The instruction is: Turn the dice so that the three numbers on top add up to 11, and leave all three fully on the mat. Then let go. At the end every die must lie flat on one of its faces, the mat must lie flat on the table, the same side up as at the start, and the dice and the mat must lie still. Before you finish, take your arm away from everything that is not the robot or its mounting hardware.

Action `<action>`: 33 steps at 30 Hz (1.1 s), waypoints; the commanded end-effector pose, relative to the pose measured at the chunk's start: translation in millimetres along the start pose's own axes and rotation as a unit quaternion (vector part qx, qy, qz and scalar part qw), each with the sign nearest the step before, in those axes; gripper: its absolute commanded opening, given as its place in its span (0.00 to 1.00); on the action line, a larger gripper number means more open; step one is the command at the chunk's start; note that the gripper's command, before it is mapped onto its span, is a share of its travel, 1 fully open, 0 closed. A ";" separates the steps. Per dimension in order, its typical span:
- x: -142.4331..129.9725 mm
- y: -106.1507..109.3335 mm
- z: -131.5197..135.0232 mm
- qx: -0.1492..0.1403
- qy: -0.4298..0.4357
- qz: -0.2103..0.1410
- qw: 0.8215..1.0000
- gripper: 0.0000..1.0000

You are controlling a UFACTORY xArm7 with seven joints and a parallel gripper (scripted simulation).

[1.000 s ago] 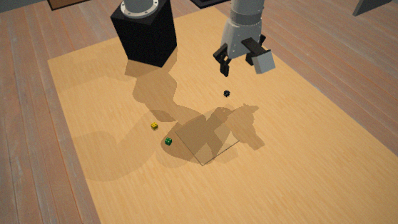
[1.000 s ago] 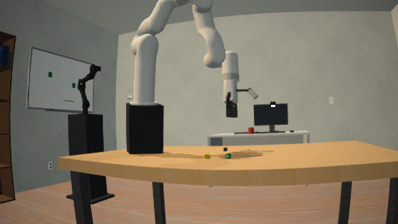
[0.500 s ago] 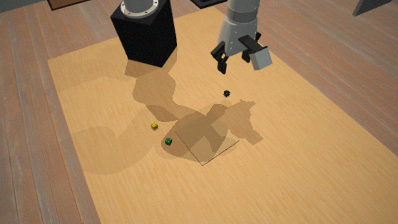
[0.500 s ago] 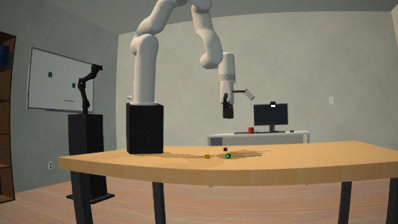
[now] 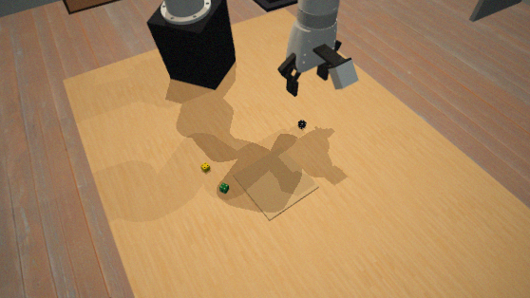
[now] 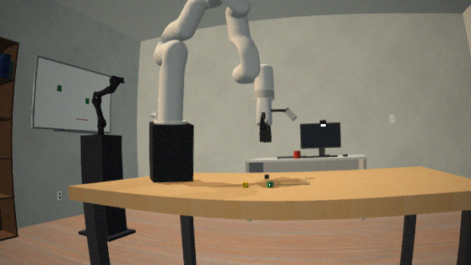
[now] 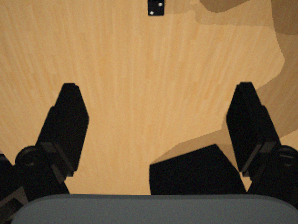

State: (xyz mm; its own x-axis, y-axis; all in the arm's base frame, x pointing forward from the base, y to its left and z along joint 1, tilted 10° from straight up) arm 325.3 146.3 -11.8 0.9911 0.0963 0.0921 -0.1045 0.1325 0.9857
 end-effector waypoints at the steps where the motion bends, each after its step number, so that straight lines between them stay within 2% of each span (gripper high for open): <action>1: 0.8 0.6 -0.7 0.001 0.001 0.001 1.000 1.00; 4: 1.7 -1.1 -0.4 -0.001 0.028 0.002 1.000 1.00; 9: 4.9 -8.6 0.3 -0.006 0.146 0.004 0.989 1.00; 11: 4.9 -8.6 0.3 -0.006 0.146 0.004 0.989 1.00; 13: 6.2 -13.2 0.5 -0.009 0.215 0.005 0.977 1.00; 17: 6.9 -17.0 0.6 -0.010 0.269 0.005 0.963 1.00; 26: 7.3 -31.5 0.6 -0.012 0.461 0.003 0.887 1.00; 28: 7.3 -31.5 0.6 -0.012 0.461 0.003 0.887 1.00; 30: 6.5 -36.8 0.4 -0.010 0.526 0.002 0.851 1.00; 32: 6.3 -38.0 0.4 -0.010 0.540 0.002 0.842 1.00; 33: 5.7 -40.5 0.2 -0.009 0.569 0.002 0.822 1.00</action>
State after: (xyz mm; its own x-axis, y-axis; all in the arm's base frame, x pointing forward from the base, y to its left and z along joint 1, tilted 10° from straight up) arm 334.2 141.6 -47.2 0.3950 0.9140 -0.0921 -0.1284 0.1542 0.9797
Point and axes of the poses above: the point where the finger pads meet when closed, its own y axis back along the fingers, its own z axis across the jaws, x = y × z, the point moved 4 cm from there along y, back along the fingers, and after that the axes turned 1 degree about -y, right-handed, at the moved point
